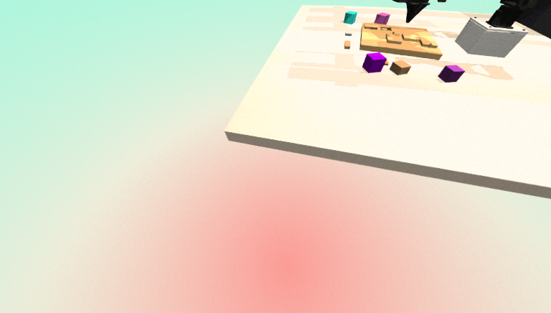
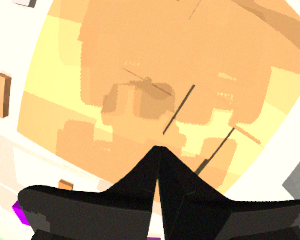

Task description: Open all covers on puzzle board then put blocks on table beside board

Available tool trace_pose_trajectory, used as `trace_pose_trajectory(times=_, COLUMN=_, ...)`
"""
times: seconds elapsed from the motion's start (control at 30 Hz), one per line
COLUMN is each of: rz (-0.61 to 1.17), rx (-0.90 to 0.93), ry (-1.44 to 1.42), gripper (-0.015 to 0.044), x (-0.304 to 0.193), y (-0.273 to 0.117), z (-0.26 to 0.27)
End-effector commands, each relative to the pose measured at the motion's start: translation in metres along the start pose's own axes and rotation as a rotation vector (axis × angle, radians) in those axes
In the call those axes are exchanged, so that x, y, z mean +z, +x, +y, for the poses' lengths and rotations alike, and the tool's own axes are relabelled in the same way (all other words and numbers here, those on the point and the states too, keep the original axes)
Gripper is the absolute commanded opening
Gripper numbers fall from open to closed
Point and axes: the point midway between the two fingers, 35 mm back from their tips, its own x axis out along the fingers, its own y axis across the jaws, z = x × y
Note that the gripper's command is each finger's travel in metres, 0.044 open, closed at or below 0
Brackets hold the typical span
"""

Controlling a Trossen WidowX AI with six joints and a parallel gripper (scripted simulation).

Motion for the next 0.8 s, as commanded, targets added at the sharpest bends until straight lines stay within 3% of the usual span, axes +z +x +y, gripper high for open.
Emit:
trace_pose_trajectory(times=0.0, rz=0.002, rx=-0.004, ry=0.153, gripper=0.0, x=-0.017, y=0.001, z=-0.011)
trace_pose_trajectory(times=0.2, rz=0.004, rx=-0.005, ry=0.387, gripper=0.0, x=-0.04, y=0.003, z=-0.028)
trace_pose_trajectory(times=0.77, rz=0.004, rx=-0.005, ry=0.394, gripper=0.0, x=-0.041, y=0.003, z=-0.029)
